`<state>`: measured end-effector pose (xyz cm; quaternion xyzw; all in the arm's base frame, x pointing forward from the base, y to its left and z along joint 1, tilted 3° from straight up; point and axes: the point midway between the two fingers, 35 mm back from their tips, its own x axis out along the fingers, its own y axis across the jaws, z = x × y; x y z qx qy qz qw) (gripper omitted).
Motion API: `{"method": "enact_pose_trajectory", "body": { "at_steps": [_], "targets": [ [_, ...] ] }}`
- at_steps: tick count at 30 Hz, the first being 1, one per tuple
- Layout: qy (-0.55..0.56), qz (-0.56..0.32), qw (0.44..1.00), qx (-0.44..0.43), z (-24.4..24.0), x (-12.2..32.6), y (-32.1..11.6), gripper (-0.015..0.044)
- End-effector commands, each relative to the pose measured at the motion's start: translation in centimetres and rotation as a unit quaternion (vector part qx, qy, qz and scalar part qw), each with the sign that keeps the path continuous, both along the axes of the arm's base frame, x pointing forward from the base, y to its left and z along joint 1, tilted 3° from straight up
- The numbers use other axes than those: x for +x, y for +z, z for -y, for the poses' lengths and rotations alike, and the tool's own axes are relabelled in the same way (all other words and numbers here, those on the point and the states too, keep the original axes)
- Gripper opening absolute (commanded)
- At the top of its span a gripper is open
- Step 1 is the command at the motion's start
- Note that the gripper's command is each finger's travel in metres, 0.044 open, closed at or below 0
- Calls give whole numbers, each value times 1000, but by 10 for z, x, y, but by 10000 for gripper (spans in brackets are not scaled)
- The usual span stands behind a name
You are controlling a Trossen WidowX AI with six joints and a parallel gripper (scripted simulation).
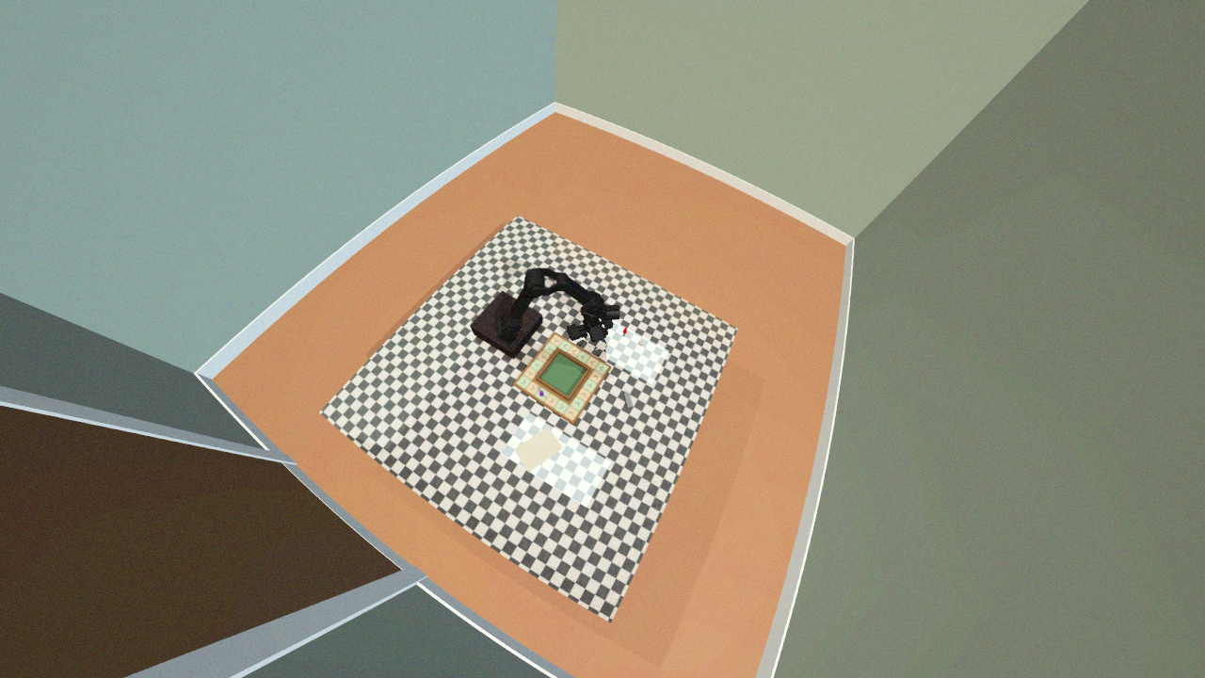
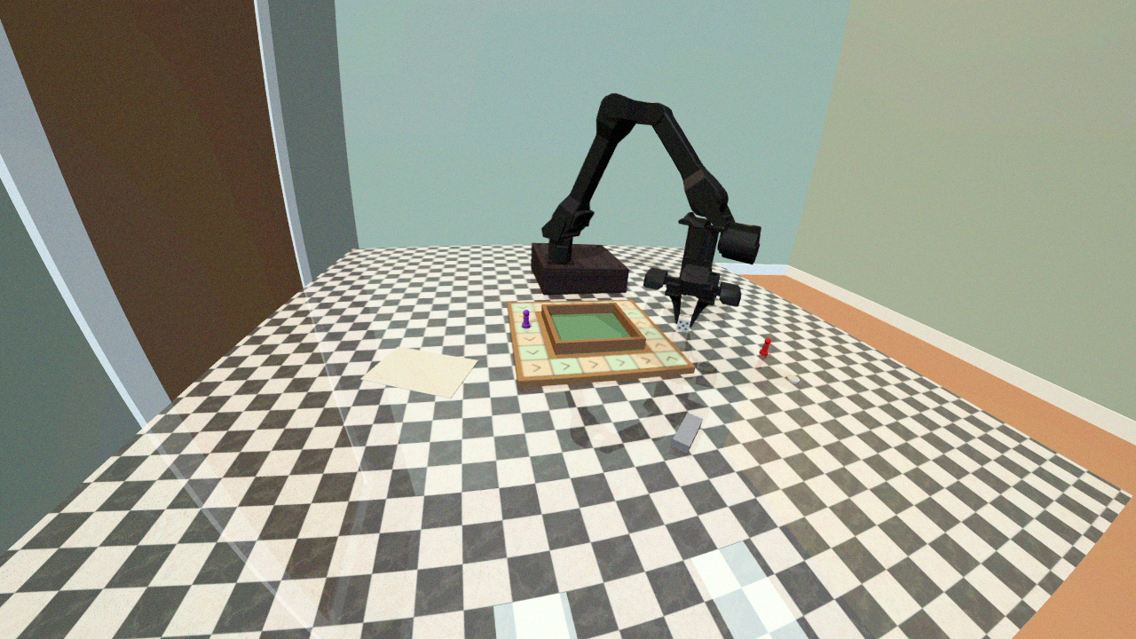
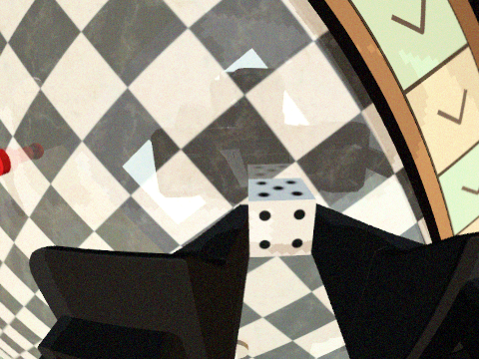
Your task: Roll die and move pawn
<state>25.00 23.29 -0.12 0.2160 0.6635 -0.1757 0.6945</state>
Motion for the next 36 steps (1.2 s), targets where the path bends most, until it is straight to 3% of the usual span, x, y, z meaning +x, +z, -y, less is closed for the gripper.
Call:
{"method": "enact_pose_trajectory", "body": {
  "at_steps": [1, 14, 36],
  "targets": [
    [-2, 3, 1000, 0, 0, 1, 12, 0],
    [-2, 2, 1000, 0, 12, -13, 120, 0],
    [133, 3, 991, -8, 104, 20, 100, 0]
  ]
}}
